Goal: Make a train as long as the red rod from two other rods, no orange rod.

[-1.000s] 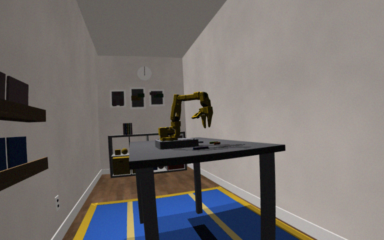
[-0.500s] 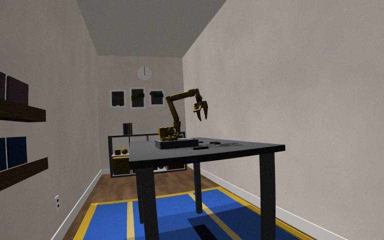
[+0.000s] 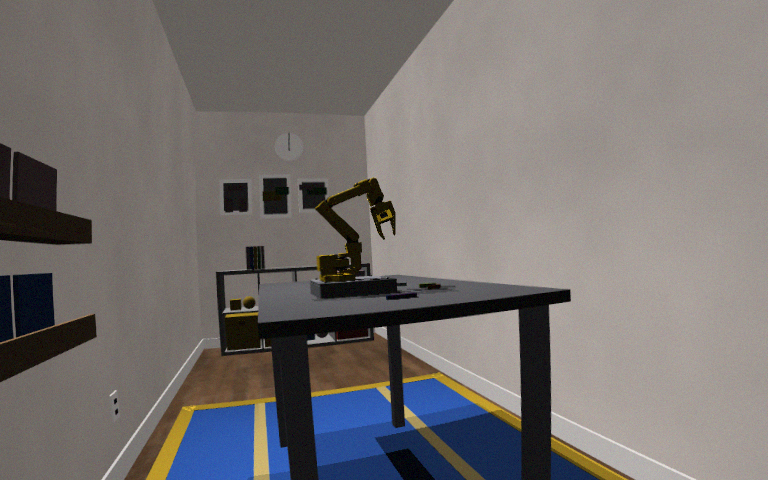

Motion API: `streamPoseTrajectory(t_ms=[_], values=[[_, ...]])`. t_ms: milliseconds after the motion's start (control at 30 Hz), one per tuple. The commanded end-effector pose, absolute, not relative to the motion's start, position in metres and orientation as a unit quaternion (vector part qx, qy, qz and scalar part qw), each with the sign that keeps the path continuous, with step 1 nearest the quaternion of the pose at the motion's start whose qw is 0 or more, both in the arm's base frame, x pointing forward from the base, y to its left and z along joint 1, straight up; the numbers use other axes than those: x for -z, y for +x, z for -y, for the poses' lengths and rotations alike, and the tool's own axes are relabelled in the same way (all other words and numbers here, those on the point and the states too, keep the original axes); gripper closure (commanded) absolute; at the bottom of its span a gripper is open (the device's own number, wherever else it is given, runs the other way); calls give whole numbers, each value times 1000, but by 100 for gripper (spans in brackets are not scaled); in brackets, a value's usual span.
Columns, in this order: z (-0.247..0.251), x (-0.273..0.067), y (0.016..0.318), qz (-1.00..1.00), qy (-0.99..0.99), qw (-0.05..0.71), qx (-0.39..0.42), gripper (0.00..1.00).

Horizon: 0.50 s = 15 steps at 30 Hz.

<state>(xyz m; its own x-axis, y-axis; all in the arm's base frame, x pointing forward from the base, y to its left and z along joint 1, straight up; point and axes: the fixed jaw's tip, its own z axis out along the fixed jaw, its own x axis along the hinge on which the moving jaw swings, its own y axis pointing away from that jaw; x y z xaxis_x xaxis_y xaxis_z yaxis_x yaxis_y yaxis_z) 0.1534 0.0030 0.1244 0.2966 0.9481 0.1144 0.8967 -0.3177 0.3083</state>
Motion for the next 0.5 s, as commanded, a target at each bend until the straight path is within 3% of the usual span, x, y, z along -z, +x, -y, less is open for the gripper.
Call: streamPoseTrajectory(t_ms=[0,467], values=[[-10,-125,148,-591,789,89,-143,83],[-15,-125,145,-606,775,91,-152,83]])
